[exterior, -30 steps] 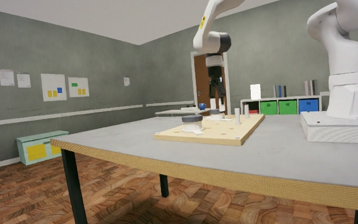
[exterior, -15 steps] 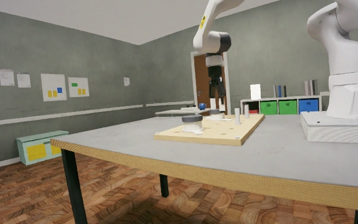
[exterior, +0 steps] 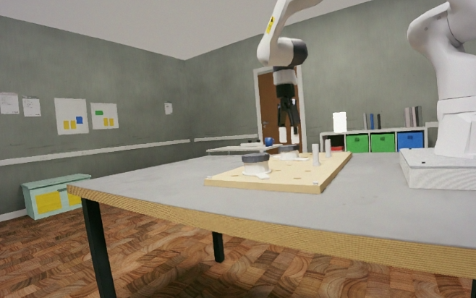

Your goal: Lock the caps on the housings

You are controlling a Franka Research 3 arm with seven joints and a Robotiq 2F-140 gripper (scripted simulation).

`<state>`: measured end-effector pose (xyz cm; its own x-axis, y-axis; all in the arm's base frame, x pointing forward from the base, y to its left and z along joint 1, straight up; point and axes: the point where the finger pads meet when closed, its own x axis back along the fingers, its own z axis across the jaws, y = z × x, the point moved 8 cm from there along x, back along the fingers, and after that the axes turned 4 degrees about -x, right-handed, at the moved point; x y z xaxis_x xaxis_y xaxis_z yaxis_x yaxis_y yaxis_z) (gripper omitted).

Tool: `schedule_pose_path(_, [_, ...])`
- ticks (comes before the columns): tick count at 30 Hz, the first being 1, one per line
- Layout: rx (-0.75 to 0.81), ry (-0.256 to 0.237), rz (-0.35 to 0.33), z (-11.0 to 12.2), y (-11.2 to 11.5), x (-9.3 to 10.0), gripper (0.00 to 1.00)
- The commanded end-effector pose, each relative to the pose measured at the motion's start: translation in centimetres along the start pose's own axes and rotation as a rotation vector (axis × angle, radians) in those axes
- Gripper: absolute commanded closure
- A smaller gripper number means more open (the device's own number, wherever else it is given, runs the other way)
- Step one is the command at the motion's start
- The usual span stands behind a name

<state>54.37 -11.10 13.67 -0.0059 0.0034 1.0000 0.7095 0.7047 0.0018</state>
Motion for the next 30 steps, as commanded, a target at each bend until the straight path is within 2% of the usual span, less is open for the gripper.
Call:
schedule_pose_path(1, [-0.007,0.006,0.002,0.2,0.0,0.7,0.22])
schedule_pose_path(20, [-0.007,0.006,0.002,0.1,0.0,4.1,0.22])
schedule_pose_path(30, [-0.007,0.006,0.002,0.1,0.0,5.0,0.22])
